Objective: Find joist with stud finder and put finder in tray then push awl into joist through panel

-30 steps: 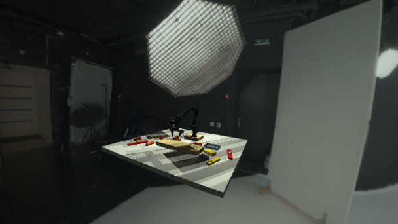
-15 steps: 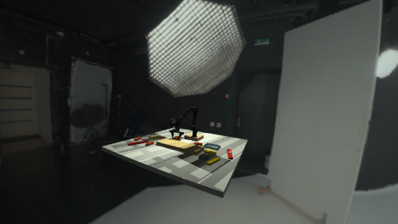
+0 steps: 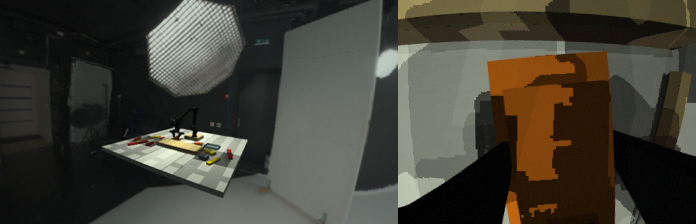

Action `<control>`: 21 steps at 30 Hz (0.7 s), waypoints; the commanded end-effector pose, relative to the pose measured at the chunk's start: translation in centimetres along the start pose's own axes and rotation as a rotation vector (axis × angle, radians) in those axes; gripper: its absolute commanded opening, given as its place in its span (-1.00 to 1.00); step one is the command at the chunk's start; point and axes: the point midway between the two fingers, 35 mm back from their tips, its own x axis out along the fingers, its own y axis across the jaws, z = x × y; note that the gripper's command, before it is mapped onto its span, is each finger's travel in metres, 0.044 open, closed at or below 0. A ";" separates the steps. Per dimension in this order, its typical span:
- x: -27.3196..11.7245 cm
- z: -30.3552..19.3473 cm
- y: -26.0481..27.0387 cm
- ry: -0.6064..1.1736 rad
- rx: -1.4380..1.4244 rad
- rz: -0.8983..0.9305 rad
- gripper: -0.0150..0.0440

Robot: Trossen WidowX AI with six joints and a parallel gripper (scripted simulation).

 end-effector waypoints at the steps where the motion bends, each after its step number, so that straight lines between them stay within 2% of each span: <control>1: 0.1 0.0 0.1 -0.002 0.004 0.005 0.33; 13: 0.1 0.0 0.1 -0.002 0.004 0.005 0.06; 19: -1.6 0.7 -0.2 -0.002 0.004 0.005 -0.48; 21: -2.6 1.1 -0.3 -0.002 0.004 0.005 -0.49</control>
